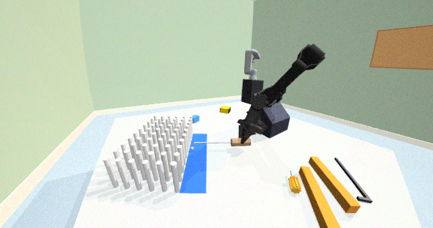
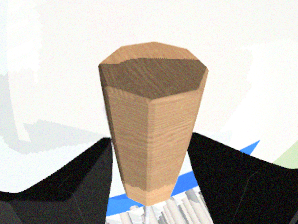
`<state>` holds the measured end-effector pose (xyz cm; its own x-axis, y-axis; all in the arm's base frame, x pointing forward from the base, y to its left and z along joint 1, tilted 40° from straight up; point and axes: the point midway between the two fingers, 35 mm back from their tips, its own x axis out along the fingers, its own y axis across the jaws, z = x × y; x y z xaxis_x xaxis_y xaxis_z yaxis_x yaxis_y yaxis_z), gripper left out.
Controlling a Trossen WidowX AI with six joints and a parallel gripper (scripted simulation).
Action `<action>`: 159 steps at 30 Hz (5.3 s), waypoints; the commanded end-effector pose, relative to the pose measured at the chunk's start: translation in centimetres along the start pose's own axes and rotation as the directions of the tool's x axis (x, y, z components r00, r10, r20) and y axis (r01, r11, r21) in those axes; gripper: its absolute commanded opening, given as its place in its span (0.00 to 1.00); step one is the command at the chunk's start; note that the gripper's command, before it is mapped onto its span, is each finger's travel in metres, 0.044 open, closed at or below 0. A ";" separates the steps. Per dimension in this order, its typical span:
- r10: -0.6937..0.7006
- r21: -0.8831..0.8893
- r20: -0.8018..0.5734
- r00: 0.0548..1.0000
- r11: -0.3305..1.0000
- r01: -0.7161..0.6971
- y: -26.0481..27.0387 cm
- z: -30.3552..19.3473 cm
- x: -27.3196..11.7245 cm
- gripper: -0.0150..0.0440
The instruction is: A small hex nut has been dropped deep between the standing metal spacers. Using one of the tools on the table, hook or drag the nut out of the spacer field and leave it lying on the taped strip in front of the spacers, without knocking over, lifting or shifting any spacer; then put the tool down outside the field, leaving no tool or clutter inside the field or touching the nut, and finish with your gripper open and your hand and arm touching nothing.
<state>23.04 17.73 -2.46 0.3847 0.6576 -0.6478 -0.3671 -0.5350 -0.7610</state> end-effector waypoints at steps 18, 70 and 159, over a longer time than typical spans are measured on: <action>0.027 -0.001 -0.010 1.000 1.000 -0.027 -0.8 -0.4 -3.5 0.25; 0.284 0.462 -0.145 0.948 0.867 -0.188 3.2 -15.4 -12.5 0.25; 0.649 0.987 0.051 0.759 0.083 -0.137 32.4 -23.8 -14.1 0.25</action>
<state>25.79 -21.54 -18.63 0.0083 0.1882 -0.9821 -0.9204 0.3853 0.0661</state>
